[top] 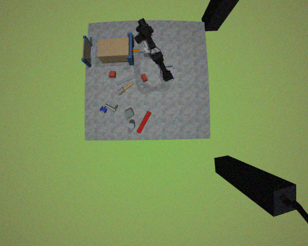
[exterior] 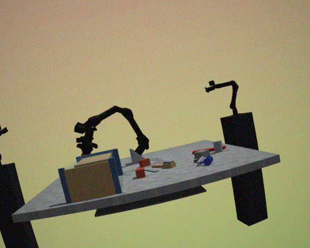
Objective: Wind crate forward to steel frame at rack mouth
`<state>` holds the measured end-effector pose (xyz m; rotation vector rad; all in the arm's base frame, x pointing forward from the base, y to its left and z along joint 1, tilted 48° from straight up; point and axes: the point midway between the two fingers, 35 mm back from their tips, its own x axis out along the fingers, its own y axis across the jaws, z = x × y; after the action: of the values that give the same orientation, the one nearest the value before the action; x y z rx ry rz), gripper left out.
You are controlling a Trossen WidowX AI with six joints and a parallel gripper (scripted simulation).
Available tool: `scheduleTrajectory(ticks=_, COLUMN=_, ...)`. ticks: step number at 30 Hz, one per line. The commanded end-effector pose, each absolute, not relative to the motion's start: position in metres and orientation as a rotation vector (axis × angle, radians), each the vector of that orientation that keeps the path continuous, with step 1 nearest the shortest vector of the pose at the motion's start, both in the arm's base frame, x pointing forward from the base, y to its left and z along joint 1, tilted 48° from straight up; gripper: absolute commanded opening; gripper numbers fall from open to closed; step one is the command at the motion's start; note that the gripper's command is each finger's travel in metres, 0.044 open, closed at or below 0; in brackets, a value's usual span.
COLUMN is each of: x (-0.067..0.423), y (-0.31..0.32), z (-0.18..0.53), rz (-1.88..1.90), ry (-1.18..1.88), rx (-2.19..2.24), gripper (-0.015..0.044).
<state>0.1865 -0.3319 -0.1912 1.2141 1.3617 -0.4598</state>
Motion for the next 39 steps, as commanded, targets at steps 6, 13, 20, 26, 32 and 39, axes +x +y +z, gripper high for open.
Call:
scheduleTrajectory(ticks=6, x=0.213, y=-0.317, z=-0.18, rz=-0.411, ry=1.347, rx=1.23, gripper=0.0)
scheduleTrajectory(ticks=13, x=0.22, y=-0.313, z=-0.176, rz=-0.411, ry=1.347, rx=1.231, gripper=0.0)
scheduleTrajectory(ticks=20, x=0.226, y=-0.309, z=-0.172, rz=-0.41, ry=1.346, rx=1.231, gripper=0.0)
scheduleTrajectory(ticks=26, x=0.23, y=-0.305, z=-0.167, rz=-0.41, ry=1.346, rx=1.231, gripper=0.0)
scheduleTrajectory(ticks=32, x=0.235, y=-0.301, z=-0.163, rz=-0.409, ry=1.346, rx=1.232, gripper=0.0)
scheduleTrajectory(ticks=39, x=0.239, y=-0.295, z=-0.158, rz=-0.409, ry=1.347, rx=1.232, gripper=0.0)
